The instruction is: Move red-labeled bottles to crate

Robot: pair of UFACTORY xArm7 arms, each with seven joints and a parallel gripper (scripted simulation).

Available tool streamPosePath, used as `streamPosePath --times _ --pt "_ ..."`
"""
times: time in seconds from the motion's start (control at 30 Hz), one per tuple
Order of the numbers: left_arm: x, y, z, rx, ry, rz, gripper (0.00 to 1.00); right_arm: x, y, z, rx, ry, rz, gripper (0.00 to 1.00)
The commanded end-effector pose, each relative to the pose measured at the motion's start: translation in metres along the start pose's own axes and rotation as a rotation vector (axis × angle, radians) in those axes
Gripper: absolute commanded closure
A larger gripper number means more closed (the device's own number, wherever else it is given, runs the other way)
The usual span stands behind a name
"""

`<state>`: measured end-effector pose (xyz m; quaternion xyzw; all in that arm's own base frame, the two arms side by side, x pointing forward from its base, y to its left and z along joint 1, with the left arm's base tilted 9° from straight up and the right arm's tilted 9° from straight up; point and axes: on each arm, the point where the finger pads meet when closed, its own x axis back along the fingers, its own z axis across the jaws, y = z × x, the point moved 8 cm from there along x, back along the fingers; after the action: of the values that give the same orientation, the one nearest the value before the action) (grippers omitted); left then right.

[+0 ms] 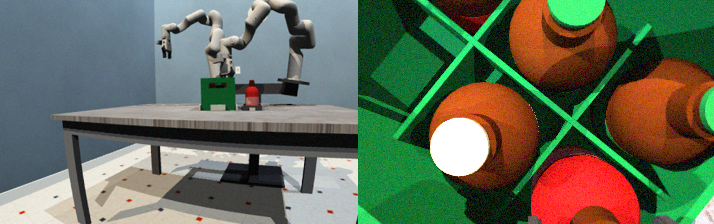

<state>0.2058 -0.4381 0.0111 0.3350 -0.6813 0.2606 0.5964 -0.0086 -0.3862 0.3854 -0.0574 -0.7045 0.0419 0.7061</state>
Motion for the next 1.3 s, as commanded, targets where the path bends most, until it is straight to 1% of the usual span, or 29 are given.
streamPosePath --times 0.0,0.33,0.57,0.83,0.9,1.27 --pt "0.002 -0.001 0.001 0.0 0.002 0.003 0.34 0.001 -0.001 0.0 0.0 -0.001 0.004 0.0" --pt "0.002 -0.001 0.001 0.0 0.002 0.003 0.34 0.001 -0.001 0.0 0.0 -0.001 0.004 0.0" --pt "0.008 -0.001 0.001 0.0 0.002 0.003 0.34 0.001 -0.001 0.0 0.0 -0.001 0.004 0.0" --pt "0.022 -0.001 0.001 0.0 0.002 0.003 0.34 0.001 -0.001 0.0 0.0 -0.001 0.004 0.0" --pt "0.022 -0.001 0.001 0.0 0.002 0.003 0.34 0.001 -0.001 0.0 0.0 -0.001 0.004 0.0" --pt "0.049 -0.001 0.001 0.0 0.002 0.003 0.34 0.001 -0.001 0.0 0.0 -0.001 0.004 0.0"
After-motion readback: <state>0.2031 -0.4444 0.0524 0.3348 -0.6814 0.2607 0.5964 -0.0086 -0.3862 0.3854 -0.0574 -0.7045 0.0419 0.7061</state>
